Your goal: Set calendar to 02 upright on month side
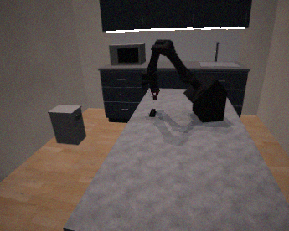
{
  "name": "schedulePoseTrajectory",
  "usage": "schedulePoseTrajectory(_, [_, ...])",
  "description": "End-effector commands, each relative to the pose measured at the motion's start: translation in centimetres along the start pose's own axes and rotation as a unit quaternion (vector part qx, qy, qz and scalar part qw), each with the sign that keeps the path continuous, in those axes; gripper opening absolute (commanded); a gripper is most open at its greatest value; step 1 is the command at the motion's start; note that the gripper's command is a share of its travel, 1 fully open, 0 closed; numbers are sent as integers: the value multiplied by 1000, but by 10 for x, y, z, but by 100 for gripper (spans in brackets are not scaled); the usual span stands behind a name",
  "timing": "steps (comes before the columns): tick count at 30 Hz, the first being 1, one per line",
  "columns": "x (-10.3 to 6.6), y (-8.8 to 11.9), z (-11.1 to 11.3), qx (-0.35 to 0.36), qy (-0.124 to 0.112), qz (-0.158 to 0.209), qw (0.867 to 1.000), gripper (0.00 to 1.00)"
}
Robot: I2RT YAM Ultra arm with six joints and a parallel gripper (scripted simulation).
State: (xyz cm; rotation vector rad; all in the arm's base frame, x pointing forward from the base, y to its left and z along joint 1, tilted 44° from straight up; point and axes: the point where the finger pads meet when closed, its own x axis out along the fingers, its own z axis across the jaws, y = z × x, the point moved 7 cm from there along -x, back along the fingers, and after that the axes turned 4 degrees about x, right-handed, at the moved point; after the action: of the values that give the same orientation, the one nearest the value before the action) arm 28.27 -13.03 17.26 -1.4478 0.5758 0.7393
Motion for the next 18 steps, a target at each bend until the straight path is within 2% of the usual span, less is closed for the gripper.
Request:
schedulePoseTrajectory(1, [-5, -2, -9, 92, -6, -17, 996, 27])
schedulePoseTrajectory(5, [-5, 1, -17, 138, -6, -18, 990, 27])
schedulePoseTrajectory(18, [-5, 1, -17, 138, -6, -18, 990, 27])
